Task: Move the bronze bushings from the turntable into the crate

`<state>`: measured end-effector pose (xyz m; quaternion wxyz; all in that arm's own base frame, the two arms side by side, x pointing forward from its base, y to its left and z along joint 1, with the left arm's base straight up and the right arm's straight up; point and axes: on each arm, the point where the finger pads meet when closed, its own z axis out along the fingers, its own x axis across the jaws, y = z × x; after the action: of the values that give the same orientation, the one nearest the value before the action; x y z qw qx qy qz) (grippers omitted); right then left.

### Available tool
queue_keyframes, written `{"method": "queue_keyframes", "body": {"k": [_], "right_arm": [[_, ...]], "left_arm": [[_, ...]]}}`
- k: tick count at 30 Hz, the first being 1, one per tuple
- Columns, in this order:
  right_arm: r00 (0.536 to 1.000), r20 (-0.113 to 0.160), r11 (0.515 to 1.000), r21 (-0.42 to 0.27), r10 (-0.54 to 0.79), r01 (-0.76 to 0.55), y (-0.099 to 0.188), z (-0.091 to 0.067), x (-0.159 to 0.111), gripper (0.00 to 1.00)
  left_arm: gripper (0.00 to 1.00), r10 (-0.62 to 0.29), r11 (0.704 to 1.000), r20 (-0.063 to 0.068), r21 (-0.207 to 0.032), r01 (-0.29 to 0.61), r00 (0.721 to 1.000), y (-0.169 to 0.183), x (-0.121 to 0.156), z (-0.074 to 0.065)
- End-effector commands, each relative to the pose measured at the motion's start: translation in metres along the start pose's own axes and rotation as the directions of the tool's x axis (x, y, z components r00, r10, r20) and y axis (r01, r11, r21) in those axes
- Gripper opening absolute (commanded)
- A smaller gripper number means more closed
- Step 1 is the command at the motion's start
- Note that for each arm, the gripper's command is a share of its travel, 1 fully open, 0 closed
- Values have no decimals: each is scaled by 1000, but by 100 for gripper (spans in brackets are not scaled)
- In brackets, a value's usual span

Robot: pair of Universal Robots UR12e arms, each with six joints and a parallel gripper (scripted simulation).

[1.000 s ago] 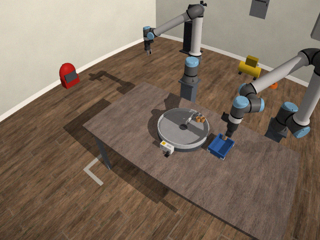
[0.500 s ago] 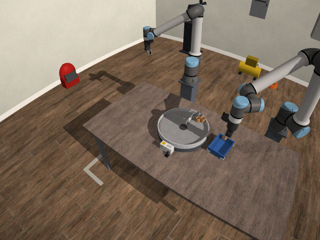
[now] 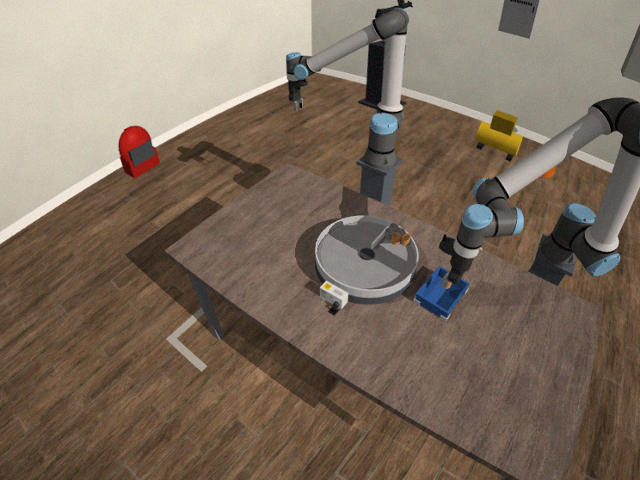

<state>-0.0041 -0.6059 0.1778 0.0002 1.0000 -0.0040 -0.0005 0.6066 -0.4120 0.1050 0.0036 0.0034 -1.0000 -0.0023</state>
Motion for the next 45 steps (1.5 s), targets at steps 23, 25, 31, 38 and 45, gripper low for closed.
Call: {"method": "queue_keyframes", "body": {"k": [23,25,31,38,45], "right_arm": [[1000,-1,1000,0,0,0,-2,1,-1,100],[1000,-1,1000,0,0,0,-2,1,-1,100],[1000,-1,1000,0,0,0,-2,1,-1,100],[1000,-1,1000,0,0,0,-2,1,-1,100],[1000,-1,1000,0,0,0,-2,1,-1,100]], "left_arm": [[0,-1,1000,10,12,1,1000,-3,-5,11],[0,-1,1000,10,12,1,1000,-3,-5,11],[0,-1,1000,10,12,1,1000,-3,-5,11],[0,-1,1000,10,12,1,1000,-3,-5,11],[0,-1,1000,9,10,1,1000,-3,-5,14]]}}
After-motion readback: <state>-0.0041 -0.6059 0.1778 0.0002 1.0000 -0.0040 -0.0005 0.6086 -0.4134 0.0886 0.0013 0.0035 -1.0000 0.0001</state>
